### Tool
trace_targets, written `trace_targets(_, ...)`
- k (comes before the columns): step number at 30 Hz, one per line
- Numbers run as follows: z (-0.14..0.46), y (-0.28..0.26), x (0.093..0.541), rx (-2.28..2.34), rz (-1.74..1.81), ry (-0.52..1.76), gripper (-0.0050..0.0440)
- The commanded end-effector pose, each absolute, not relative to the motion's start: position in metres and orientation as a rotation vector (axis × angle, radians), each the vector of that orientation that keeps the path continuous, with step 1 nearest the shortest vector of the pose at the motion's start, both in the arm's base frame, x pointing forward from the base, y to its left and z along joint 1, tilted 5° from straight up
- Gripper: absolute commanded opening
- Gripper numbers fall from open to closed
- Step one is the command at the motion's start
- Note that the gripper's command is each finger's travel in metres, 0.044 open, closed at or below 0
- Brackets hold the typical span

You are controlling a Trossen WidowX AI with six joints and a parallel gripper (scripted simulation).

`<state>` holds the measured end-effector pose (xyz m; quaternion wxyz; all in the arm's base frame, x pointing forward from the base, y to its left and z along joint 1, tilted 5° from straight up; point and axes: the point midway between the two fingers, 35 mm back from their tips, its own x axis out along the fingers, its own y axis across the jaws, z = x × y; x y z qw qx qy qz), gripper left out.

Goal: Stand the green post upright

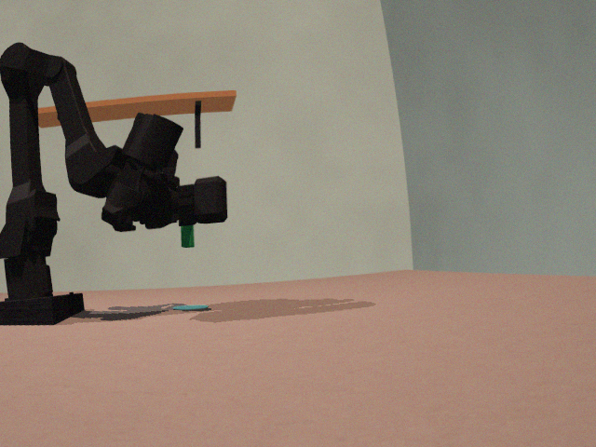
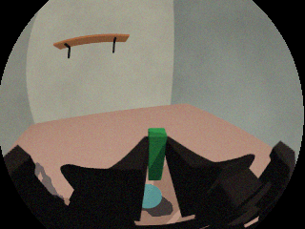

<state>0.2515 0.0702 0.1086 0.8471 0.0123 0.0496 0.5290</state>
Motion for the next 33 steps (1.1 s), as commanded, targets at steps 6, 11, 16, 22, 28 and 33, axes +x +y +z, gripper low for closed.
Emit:
trace_targets(6, 0.098, 0.071, 0.251, 0.035, 1.119, 0.109, 0.0022)
trace_targets(11, 0.091, 0.071, 0.252, 0.035, 1.119, 0.109, 0.0022)
trace_targets(16, 0.084, 0.071, 0.252, 0.035, 1.119, 0.109, 0.0022)
trace_targets(22, 0.079, 0.071, 0.252, 0.035, 1.119, 0.109, 0.0022)
trace_targets(28, 0.072, 0.072, 0.251, 0.035, 1.119, 0.109, 0.0022)
trace_targets(33, 0.065, 0.072, 0.250, 0.035, 1.119, 0.109, 0.0022)
